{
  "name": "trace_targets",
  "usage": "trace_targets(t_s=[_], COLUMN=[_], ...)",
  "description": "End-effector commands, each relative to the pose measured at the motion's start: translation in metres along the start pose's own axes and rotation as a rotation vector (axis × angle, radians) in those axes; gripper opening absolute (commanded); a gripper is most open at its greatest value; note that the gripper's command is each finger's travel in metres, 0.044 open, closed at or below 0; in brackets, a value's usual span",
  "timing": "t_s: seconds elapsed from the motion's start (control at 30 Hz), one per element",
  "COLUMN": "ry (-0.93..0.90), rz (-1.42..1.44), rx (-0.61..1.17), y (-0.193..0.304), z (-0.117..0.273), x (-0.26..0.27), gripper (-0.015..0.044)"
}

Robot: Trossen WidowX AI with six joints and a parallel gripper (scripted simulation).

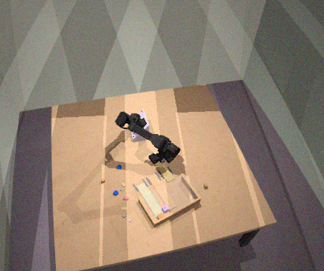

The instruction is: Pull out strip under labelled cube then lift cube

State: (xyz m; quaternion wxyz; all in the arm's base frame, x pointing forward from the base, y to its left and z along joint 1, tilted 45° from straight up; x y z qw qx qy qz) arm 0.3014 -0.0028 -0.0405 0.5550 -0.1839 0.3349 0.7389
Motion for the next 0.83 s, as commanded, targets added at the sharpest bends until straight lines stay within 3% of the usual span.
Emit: trace_targets(t_s=[0.0, 0.8], ry=[-0.004, -0.004], rz=[-0.003, -0.003], rx=[-0.012, -0.012], y=[0.0000, 0.0004], z=[0.0255, 0.0302], x=[0.0011, 0.0011], gripper=[0.0000, 0.0000])
Point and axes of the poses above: the point midway between the two fingers, 35 mm back from their tips, its own z axis back along the fingers, its own x axis across the jaws, y = z × x, the point moved 2 cm from there along z, back along the fingers, and after that the axes turned 6 degrees about z, right-handed, at the moved point
